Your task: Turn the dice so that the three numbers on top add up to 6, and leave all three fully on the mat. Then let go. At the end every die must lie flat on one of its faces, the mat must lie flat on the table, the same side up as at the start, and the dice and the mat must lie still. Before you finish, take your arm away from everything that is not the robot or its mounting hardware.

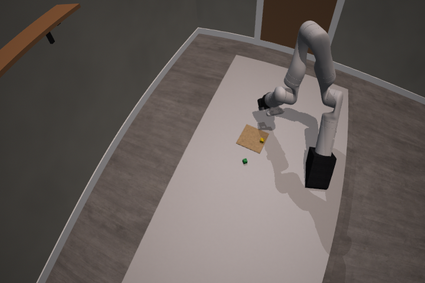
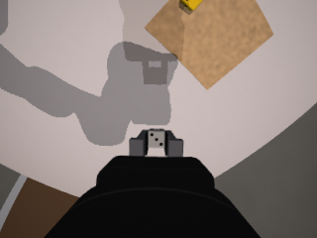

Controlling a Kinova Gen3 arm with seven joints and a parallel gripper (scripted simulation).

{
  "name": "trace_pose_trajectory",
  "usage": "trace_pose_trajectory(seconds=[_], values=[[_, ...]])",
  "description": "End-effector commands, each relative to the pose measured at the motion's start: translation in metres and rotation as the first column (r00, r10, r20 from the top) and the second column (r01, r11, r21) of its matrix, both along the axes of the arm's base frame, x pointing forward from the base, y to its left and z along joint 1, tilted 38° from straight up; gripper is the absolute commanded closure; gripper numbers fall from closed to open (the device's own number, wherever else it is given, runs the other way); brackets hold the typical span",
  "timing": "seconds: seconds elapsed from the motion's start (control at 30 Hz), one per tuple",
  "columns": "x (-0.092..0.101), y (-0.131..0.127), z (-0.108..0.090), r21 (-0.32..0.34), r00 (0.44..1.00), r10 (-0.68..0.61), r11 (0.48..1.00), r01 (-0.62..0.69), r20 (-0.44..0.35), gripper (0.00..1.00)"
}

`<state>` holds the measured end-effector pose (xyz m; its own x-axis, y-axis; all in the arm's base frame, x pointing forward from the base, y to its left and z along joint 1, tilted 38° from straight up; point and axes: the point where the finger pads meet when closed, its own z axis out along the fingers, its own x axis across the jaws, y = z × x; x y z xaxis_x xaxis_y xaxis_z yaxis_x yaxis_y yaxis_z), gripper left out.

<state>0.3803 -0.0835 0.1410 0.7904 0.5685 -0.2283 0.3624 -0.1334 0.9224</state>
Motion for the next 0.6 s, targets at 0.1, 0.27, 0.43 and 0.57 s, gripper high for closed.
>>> trace_pose_trajectory(seconds=[0.1,0.27,0.43,0.57], values=[[-0.0038,-0.0013,-0.0038,-0.116,0.999,0.042,0.993,-0.039,0.024,0.60],[-0.0042,-0.0010,-0.0047,-0.208,0.993,0.080,0.976,-0.061,0.086,0.60],[-0.0047,-0.0007,-0.0053,-0.284,0.984,0.116,0.956,-0.074,0.134,0.60],[-0.0048,-0.0003,-0.0050,-0.330,0.977,0.140,0.941,-0.081,0.162,0.60]])
